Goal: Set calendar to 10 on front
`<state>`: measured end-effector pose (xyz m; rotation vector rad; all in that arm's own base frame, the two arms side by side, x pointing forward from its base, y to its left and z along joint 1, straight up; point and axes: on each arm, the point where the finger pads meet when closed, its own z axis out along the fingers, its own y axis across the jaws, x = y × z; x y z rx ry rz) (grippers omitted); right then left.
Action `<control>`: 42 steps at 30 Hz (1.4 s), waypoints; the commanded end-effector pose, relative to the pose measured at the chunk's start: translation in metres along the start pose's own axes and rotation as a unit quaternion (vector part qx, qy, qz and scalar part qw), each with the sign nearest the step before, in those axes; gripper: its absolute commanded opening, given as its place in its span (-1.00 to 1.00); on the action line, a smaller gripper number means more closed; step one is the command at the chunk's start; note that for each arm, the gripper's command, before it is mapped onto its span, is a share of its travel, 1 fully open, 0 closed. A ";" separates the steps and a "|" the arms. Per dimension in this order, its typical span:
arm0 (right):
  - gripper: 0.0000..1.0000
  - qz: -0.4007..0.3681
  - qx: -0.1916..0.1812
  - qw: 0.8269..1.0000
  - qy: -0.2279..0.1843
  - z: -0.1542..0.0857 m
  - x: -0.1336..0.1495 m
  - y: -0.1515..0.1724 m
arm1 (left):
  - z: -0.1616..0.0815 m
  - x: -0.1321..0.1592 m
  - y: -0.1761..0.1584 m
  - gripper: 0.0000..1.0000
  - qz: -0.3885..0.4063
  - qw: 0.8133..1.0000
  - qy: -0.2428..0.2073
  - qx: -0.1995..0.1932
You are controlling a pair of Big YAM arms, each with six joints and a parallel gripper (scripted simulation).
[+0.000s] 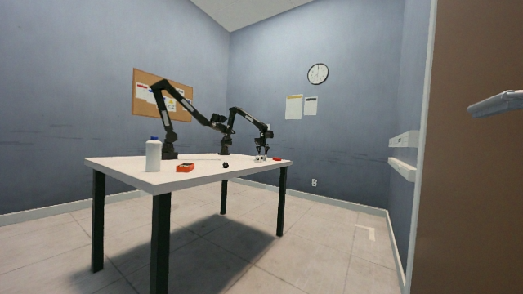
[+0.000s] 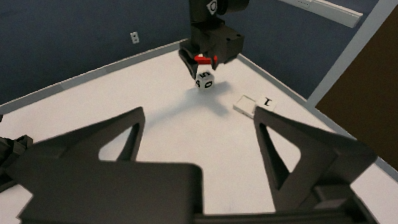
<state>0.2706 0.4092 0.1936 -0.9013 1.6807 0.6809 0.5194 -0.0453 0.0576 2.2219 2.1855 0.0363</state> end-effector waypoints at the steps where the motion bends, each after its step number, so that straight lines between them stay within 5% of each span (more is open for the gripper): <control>1: 1.00 -0.001 -0.001 1.000 -0.003 0.001 -0.004 0.001 | -0.035 -0.002 0.020 0.83 0.000 0.999 -0.003 -0.032; 2: 1.00 -0.001 -0.001 1.000 -0.003 0.001 -0.004 0.001 | -0.038 -0.007 0.019 1.00 0.000 0.999 -0.004 -0.032; 8: 1.00 -0.001 -0.001 1.000 -0.003 0.001 -0.004 0.001 | -0.073 -0.002 0.019 1.00 0.000 0.999 -0.003 -0.032; 11: 1.00 -0.001 -0.001 1.000 -0.003 0.001 -0.004 0.001 | -0.038 0.002 0.018 1.00 0.000 1.000 -0.001 0.002; 19: 1.00 -0.001 -0.001 1.000 -0.003 0.001 -0.004 0.001 | -0.027 0.003 0.020 1.00 0.000 1.000 0.000 0.006; 22: 1.00 -0.001 -0.001 1.000 -0.003 0.001 -0.004 0.001 | -0.038 0.003 0.014 0.37 -0.035 0.999 -0.002 -0.013; 25: 1.00 -0.001 -0.001 1.000 -0.003 0.001 -0.004 0.001 | -0.031 0.002 0.014 0.37 -0.093 0.995 -0.006 -0.034; 31: 1.00 -0.001 -0.001 1.000 -0.003 0.001 -0.004 0.001 | -0.033 -0.003 0.028 0.37 -0.212 0.969 -0.037 -0.120; 34: 1.00 -0.001 -0.001 1.000 -0.003 0.001 -0.004 0.001 | -0.034 -0.003 0.030 0.37 -0.231 0.963 -0.043 -0.130; 42: 1.00 -0.001 -0.001 1.000 -0.003 0.001 -0.004 0.001 | -0.038 0.009 0.040 0.37 -0.380 0.892 -0.104 -0.221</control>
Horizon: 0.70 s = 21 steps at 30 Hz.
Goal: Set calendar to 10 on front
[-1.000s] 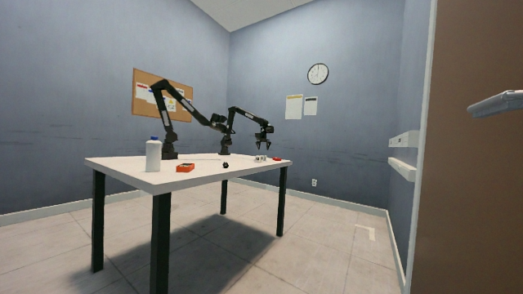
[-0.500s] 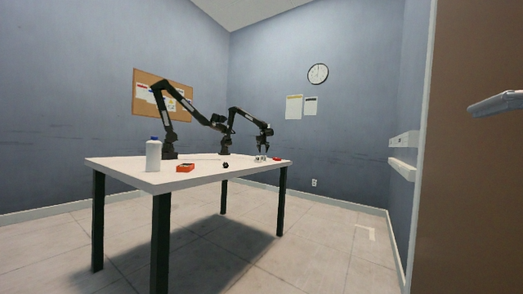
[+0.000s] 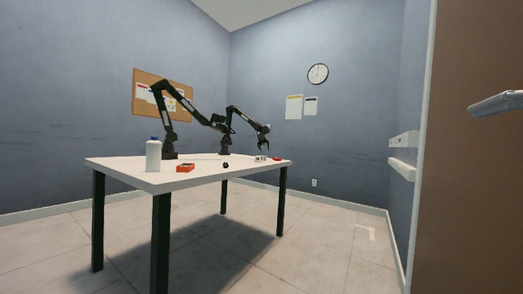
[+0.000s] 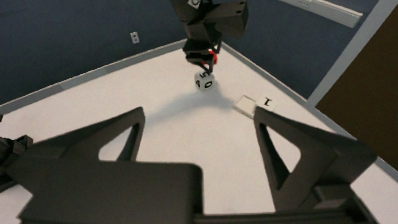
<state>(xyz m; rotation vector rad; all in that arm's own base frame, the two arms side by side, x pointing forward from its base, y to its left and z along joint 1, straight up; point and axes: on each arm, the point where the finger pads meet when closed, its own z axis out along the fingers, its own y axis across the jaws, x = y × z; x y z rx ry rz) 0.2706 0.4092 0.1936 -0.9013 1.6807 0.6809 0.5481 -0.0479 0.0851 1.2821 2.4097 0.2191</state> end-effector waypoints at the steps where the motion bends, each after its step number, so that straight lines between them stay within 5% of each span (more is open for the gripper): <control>1: 1.00 -0.001 -0.001 1.000 -0.003 0.001 -0.004 0.001 | -0.007 0.002 0.018 0.37 -0.113 0.992 -0.030 -0.053; 9: 1.00 -0.001 -0.001 1.000 -0.003 0.001 -0.004 0.001 | 0.000 0.007 0.015 0.37 -0.223 0.968 -0.073 -0.088; 21: 1.00 -0.001 -0.001 1.000 -0.003 0.001 -0.004 0.001 | -0.018 0.025 -0.001 0.37 -0.420 0.870 -0.213 -0.144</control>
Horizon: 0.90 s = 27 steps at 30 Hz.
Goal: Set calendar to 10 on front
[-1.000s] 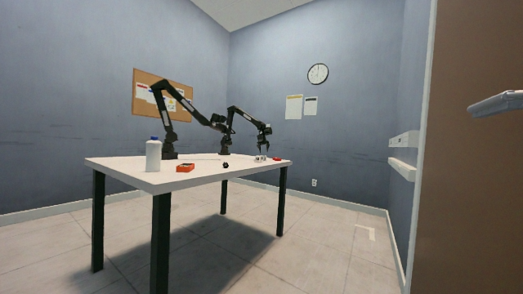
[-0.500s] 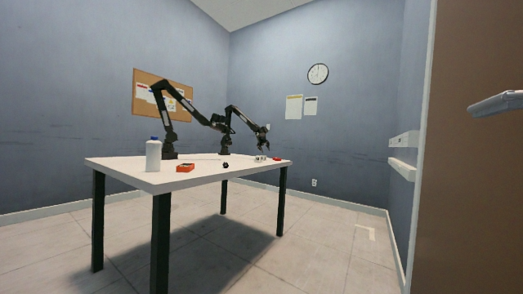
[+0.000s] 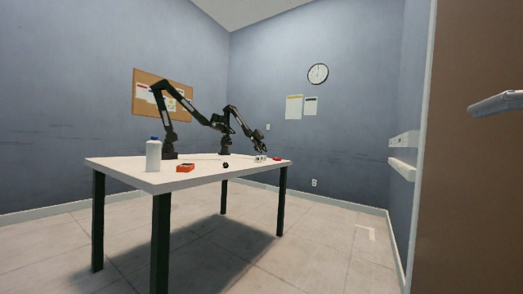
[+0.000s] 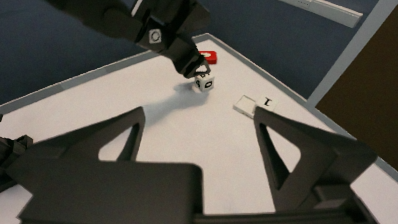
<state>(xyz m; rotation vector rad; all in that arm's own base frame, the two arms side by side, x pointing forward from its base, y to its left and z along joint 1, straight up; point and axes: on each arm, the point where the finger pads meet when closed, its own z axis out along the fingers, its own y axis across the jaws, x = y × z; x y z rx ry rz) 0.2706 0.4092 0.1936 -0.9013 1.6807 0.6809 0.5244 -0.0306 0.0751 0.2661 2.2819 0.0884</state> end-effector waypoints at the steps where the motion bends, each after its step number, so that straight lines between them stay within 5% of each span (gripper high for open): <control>1: 1.00 -0.001 -0.001 1.000 -0.003 0.001 -0.004 0.001 | -0.012 -0.013 0.004 0.37 -0.093 0.994 -0.058 -0.015; 5: 1.00 -0.001 -0.001 1.000 -0.003 0.001 -0.004 0.001 | -0.010 -0.017 0.003 0.37 -0.113 0.991 -0.074 -0.015; 12: 1.00 -0.001 -0.001 1.000 -0.003 0.001 -0.004 0.001 | -0.011 0.056 -0.026 0.37 -0.108 0.993 -0.039 -0.007; 15: 1.00 -0.001 -0.001 1.000 -0.003 0.001 -0.004 0.001 | -0.016 0.036 -0.019 0.37 -0.111 0.992 -0.066 -0.012; 27: 1.00 -0.001 -0.001 1.000 -0.003 0.001 -0.004 0.001 | -0.007 0.029 -0.015 0.37 -0.107 0.992 -0.062 -0.014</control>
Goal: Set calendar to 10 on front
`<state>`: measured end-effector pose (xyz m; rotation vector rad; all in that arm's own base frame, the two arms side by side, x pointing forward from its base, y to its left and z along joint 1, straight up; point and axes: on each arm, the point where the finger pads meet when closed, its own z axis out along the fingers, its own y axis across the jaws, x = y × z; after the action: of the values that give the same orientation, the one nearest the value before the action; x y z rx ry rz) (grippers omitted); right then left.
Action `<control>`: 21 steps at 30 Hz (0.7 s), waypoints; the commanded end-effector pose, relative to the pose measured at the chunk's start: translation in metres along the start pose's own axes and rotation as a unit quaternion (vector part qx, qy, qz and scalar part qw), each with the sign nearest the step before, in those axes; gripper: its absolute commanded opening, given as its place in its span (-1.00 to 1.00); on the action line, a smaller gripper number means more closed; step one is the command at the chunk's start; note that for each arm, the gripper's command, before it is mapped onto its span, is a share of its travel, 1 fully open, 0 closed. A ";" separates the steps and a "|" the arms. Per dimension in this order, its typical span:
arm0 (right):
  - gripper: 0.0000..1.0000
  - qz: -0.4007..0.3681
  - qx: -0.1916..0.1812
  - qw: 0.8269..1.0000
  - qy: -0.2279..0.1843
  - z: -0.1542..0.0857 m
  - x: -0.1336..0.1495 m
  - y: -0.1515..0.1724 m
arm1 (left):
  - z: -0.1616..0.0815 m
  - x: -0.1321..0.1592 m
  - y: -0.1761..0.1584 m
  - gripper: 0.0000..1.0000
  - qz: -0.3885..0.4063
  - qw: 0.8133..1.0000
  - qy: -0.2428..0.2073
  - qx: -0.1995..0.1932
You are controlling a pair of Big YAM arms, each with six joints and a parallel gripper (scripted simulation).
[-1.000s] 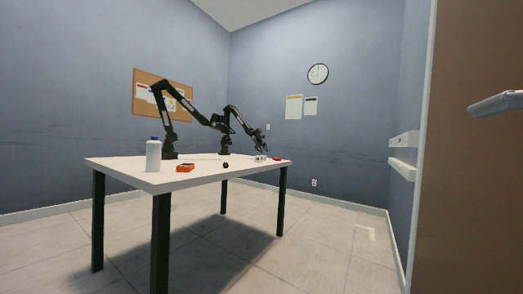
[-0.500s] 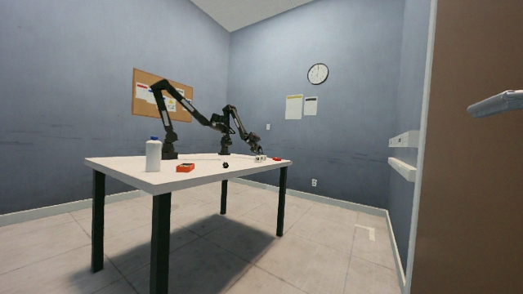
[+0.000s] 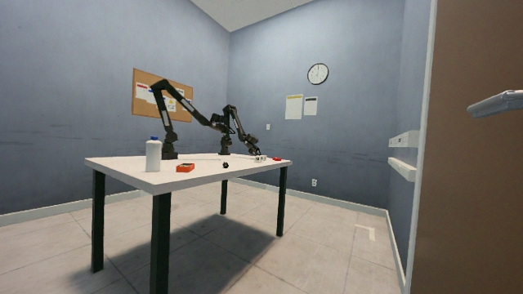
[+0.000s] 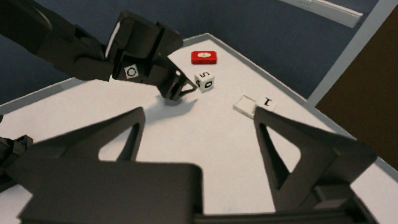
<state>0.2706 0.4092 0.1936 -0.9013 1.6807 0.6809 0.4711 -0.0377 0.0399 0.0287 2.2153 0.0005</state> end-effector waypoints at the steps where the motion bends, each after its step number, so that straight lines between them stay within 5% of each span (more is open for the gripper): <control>1: 1.00 -0.001 -0.001 1.000 -0.003 0.001 -0.004 0.001 | 0.013 -0.030 0.000 0.37 -0.008 1.000 -0.020 -0.001; 21: 1.00 -0.001 -0.001 1.000 -0.003 0.001 -0.004 0.001 | 0.040 -0.046 0.001 0.37 -0.010 0.999 -0.030 -0.001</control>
<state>0.2706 0.4092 0.1936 -0.9013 1.6807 0.6809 0.5065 -0.0396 0.0390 0.0244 2.2045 -0.0009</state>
